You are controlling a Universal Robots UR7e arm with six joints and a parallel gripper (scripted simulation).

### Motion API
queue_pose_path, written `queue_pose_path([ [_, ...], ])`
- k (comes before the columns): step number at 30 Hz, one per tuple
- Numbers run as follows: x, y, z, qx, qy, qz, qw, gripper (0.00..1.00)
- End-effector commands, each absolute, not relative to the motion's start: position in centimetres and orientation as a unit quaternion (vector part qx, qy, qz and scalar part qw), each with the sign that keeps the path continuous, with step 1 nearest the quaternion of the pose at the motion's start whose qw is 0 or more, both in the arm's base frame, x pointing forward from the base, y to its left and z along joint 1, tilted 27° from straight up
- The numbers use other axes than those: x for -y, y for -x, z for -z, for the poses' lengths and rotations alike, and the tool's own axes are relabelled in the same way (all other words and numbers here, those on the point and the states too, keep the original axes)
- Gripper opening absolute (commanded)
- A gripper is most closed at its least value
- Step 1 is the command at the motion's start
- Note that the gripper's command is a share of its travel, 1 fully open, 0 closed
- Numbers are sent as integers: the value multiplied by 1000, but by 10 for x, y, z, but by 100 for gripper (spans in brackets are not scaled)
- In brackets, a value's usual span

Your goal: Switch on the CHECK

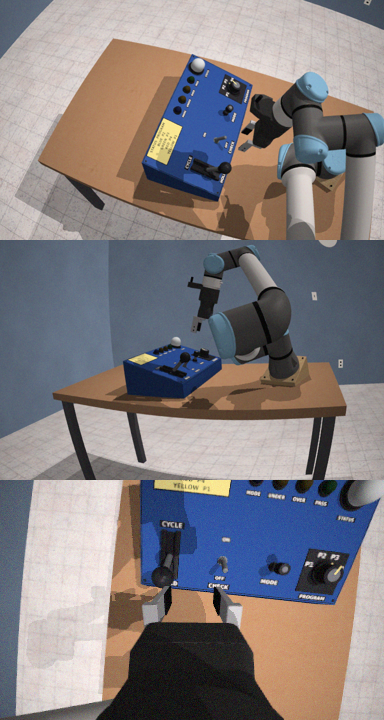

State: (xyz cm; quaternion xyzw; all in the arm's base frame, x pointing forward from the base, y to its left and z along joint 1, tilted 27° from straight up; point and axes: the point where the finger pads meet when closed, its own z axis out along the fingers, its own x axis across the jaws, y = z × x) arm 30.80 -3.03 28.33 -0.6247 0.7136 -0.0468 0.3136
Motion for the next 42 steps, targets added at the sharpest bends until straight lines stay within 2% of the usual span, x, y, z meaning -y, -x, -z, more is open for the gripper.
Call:
queue_pose_path([
  [1,27,-313,-274,-738,590,52,324,100],
  [42,22,-320,-258,-767,543,60,337,100],
])
